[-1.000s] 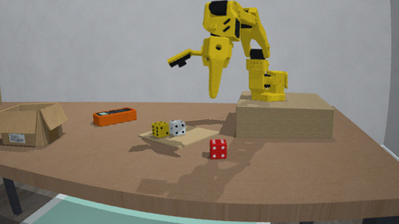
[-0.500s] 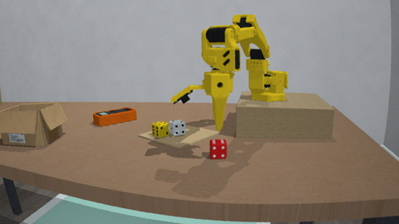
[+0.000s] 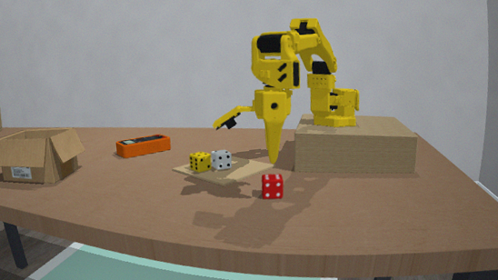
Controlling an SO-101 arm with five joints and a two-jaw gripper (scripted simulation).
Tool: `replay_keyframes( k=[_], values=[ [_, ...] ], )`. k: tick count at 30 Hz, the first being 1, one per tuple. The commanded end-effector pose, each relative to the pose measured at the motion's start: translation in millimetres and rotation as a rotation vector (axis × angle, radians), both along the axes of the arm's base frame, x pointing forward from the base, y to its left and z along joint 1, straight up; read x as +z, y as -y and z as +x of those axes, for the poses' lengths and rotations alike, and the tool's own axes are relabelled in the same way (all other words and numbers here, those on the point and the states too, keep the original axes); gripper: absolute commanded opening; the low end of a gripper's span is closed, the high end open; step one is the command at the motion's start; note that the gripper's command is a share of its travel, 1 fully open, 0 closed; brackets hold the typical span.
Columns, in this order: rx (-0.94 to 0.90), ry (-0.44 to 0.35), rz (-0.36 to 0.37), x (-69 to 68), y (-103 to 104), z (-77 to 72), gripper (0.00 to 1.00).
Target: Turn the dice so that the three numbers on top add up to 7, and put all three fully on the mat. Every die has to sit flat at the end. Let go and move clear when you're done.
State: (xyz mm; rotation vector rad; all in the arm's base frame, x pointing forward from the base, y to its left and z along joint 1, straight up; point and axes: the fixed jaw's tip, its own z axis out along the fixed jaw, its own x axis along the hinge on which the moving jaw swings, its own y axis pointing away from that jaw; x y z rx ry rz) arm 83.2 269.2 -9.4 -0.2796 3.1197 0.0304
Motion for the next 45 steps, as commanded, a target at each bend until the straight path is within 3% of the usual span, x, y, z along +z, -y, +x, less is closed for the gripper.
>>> replay_keyframes(
  k=[1,25,34,45],
  values=[
    [0.001,-0.016,-0.046,-9.7,4,-4.2,0.35],
    [0.001,-0.016,-0.046,-11.6,4,-4.1,0.35],
    [0.001,-0.016,-0.046,-19.2,4,-4.1,0.35],
    [0.001,-0.016,-0.046,-38.8,4,-4.2,0.35]
  ],
)
